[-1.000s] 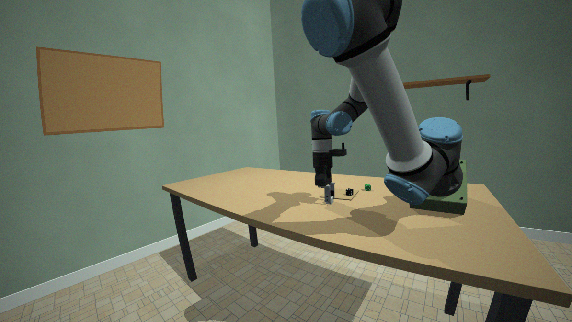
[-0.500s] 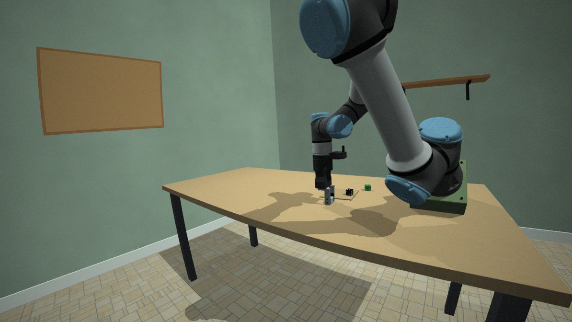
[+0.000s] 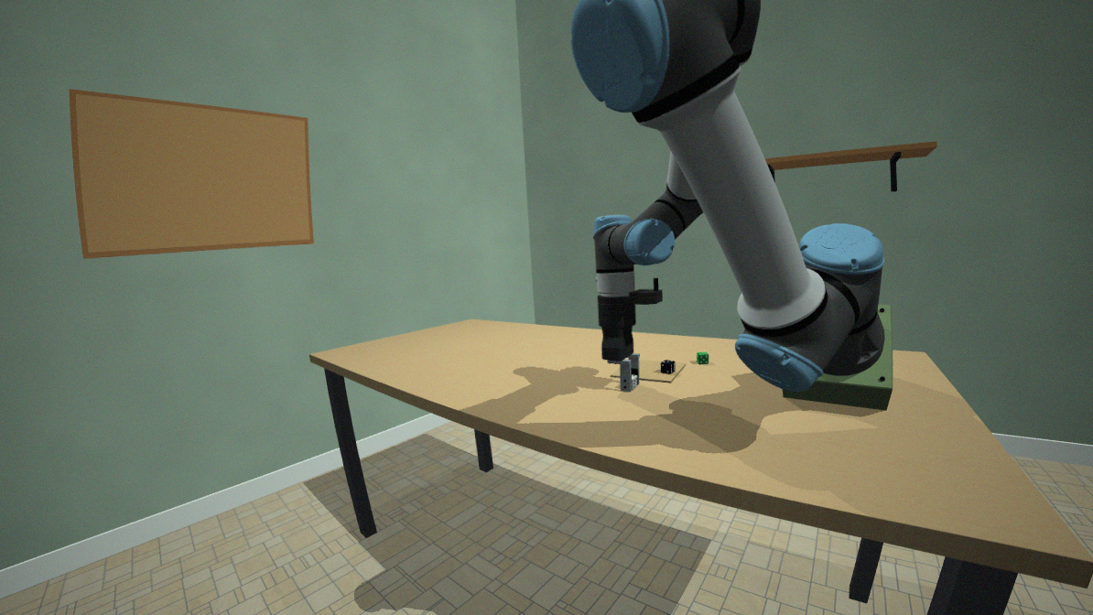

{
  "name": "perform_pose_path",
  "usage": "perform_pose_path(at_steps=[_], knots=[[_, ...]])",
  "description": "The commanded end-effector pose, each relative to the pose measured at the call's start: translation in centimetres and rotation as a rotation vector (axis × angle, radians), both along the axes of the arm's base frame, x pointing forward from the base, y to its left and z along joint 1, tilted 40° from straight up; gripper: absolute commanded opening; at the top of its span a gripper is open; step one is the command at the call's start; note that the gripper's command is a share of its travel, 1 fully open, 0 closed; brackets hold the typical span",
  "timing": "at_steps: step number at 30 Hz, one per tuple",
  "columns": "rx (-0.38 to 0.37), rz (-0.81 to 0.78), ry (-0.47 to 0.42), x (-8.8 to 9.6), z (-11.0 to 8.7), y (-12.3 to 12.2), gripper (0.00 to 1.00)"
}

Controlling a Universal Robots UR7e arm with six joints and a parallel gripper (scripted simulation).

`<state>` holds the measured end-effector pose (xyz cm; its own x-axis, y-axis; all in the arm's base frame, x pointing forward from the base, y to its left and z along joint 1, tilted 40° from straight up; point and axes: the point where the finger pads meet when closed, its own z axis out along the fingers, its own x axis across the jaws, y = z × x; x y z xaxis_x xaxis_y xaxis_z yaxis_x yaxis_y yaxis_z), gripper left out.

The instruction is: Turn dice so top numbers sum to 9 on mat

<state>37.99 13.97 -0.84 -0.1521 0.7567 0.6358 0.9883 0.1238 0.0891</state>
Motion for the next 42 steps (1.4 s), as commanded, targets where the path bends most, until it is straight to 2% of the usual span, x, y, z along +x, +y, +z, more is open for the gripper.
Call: perform_pose_path(at_steps=[1,12,13,42], knots=[[0.0,0.0,-0.001,0.04,0.02,-0.03,0.79],[0.0,0.0,-0.001,0.04,0.02,-0.03,0.79],[0.0,0.0,-0.001,0.04,0.02,-0.03,0.49],[0.0,0.0,-0.001,0.04,0.02,-0.03,0.49]])
